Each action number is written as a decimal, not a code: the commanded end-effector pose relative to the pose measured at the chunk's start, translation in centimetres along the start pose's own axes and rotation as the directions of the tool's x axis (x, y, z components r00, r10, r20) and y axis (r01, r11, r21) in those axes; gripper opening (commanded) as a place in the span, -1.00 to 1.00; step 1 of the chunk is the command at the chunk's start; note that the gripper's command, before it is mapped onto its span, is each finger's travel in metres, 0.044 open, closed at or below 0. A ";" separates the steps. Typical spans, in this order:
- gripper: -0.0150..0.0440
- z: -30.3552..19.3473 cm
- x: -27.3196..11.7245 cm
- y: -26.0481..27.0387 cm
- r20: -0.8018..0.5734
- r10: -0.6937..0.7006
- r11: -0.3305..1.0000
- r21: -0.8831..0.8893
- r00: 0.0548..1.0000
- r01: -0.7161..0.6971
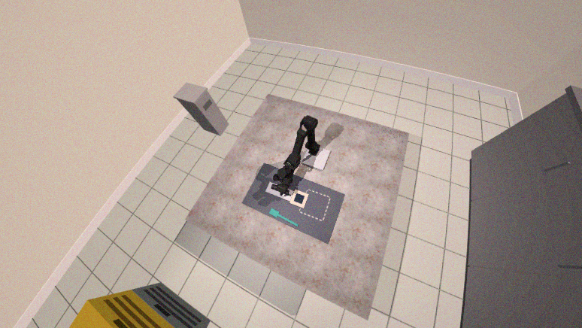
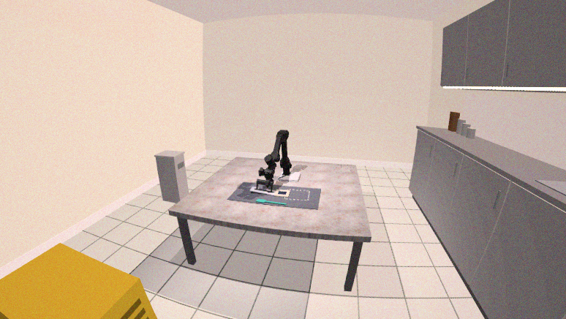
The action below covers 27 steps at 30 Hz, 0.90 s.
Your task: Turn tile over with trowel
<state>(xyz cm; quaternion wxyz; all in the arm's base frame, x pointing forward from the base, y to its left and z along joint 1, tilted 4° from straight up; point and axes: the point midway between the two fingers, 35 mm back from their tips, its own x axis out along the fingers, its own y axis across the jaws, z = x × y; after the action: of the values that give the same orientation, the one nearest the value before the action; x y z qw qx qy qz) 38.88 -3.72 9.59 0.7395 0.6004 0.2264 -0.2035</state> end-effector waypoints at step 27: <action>-0.49 -2.1 -2.3 2.6 -0.080 0.007 0.997 0.082 0.997 0.000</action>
<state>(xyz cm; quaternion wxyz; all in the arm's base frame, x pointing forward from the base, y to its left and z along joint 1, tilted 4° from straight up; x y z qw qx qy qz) 38.07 -1.59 11.09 0.7036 0.6336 0.2551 -0.1962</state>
